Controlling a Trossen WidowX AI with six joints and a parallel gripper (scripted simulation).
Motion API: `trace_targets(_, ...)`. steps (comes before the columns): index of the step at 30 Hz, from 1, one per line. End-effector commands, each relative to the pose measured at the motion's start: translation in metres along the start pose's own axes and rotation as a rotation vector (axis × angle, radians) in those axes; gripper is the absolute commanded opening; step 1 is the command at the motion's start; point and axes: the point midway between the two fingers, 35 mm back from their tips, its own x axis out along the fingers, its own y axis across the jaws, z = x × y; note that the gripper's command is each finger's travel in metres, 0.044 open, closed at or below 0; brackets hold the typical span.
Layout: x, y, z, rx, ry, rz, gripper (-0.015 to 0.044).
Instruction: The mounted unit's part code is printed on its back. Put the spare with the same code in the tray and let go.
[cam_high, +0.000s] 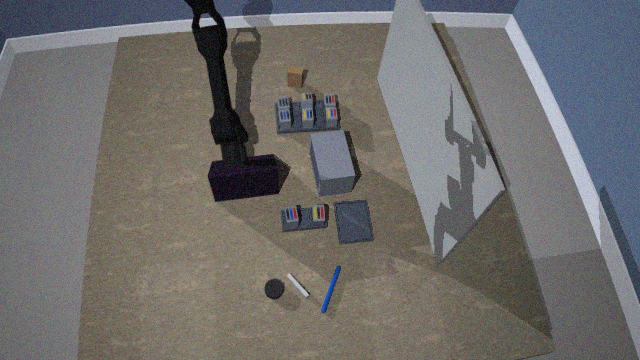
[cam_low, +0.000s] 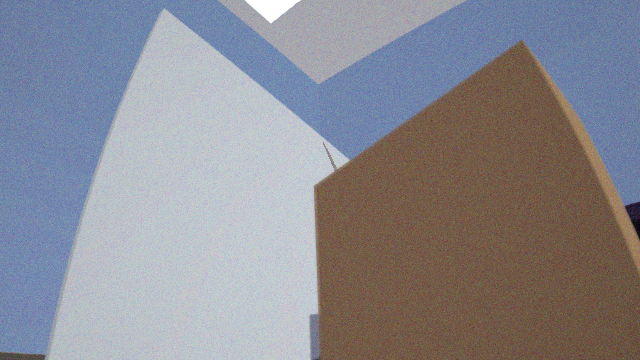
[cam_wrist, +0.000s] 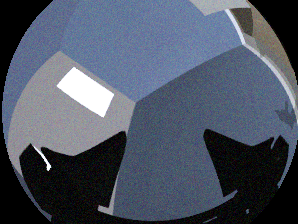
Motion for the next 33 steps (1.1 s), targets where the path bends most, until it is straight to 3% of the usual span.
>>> trace_targets(1,0.0,0.0,0.0,0.0,0.0,0.0,0.0426)
trace_targets(8,0.001,0.007,0.0,0.042,0.012,0.006,0.044)
trace_targets(20,0.031,0.118,0.042,0.692,0.161,0.1,0.044)
trace_targets(26,0.046,0.167,0.086,0.987,0.179,0.185,0.044)
trace_targets(33,0.071,0.216,0.176,1.399,0.156,0.339,0.044)
